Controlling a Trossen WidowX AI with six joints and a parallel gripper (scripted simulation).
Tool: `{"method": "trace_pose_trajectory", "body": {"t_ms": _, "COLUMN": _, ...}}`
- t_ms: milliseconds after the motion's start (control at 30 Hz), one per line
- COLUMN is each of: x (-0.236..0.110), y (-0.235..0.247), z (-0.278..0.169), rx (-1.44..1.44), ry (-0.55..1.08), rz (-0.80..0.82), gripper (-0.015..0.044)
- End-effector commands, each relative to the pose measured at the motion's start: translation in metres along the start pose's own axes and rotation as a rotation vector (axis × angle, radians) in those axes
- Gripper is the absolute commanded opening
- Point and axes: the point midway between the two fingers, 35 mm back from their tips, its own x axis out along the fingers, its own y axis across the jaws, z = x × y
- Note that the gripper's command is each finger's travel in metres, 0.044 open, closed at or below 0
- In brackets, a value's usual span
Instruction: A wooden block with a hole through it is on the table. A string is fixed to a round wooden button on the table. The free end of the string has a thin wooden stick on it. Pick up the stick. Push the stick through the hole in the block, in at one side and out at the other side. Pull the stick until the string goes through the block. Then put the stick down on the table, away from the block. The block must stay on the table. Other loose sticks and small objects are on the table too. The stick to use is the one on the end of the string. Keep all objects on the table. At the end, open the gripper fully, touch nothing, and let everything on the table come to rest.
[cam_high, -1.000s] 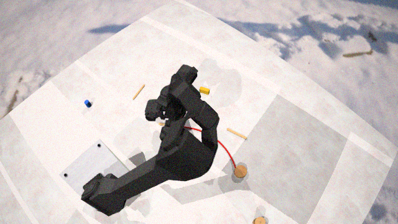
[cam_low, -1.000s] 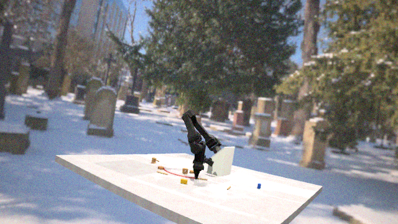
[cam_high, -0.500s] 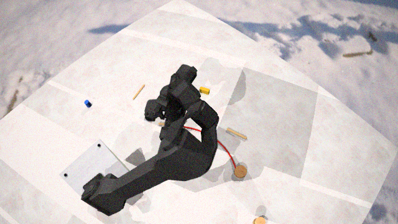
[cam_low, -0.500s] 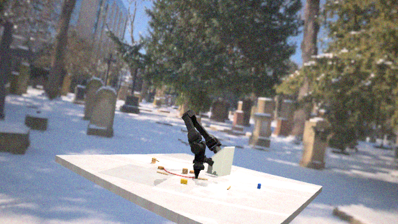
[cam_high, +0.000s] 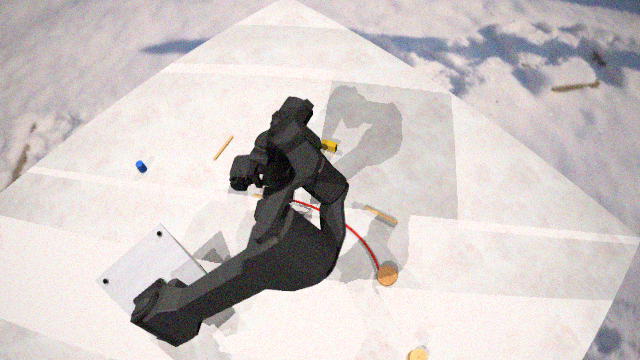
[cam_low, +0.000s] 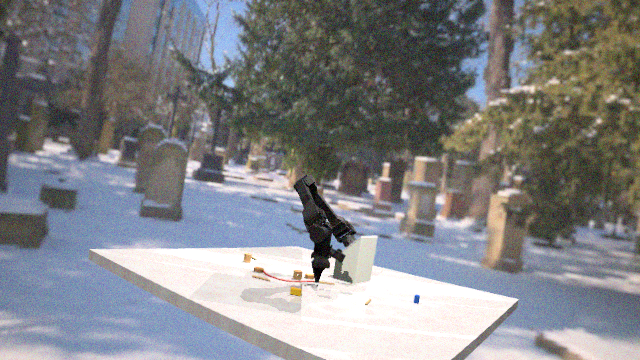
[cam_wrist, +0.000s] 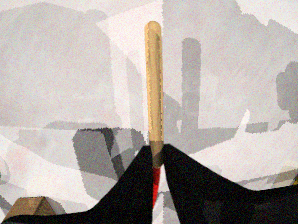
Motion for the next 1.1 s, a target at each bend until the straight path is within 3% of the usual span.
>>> {"method": "trace_pose_trajectory", "body": {"t_ms": 0, "x": -0.008, "y": -0.003, "z": -0.002, "rx": 0.013, "ry": -0.002, "rz": -0.013, "gripper": 0.0}}
{"method": "trace_pose_trajectory", "body": {"t_ms": 1067, "x": -0.038, "y": 0.0, "z": 0.0, "rx": 0.001, "ry": 0.002, "rz": -0.003, "gripper": 0.0}}
